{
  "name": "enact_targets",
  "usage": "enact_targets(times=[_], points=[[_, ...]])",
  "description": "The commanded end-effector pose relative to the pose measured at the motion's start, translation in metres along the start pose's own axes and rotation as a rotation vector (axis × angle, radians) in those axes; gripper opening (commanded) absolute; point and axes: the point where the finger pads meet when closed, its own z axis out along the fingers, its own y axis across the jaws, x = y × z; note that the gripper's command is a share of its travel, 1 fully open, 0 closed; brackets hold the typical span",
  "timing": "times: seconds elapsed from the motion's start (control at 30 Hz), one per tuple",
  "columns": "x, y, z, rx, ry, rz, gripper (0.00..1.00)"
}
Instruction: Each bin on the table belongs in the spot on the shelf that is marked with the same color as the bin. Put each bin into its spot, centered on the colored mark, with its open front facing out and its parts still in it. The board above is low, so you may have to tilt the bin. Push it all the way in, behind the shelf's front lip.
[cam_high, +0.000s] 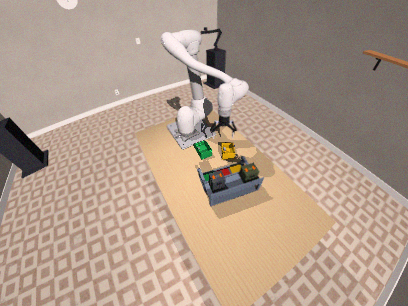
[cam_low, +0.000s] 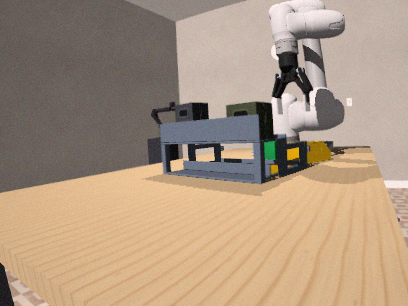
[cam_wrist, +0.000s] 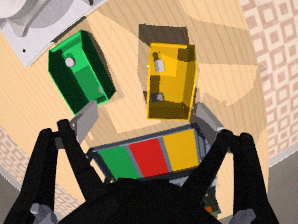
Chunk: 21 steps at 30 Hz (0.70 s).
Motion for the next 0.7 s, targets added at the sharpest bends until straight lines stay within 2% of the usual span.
enact_targets(times=[0.0,0.67], points=[[0.0055,0.0015,0.004,0.0,-0.01,0.023,1.0],[0.0068,0.0015,0.0048,0.003,-0.013,0.023,1.0]])
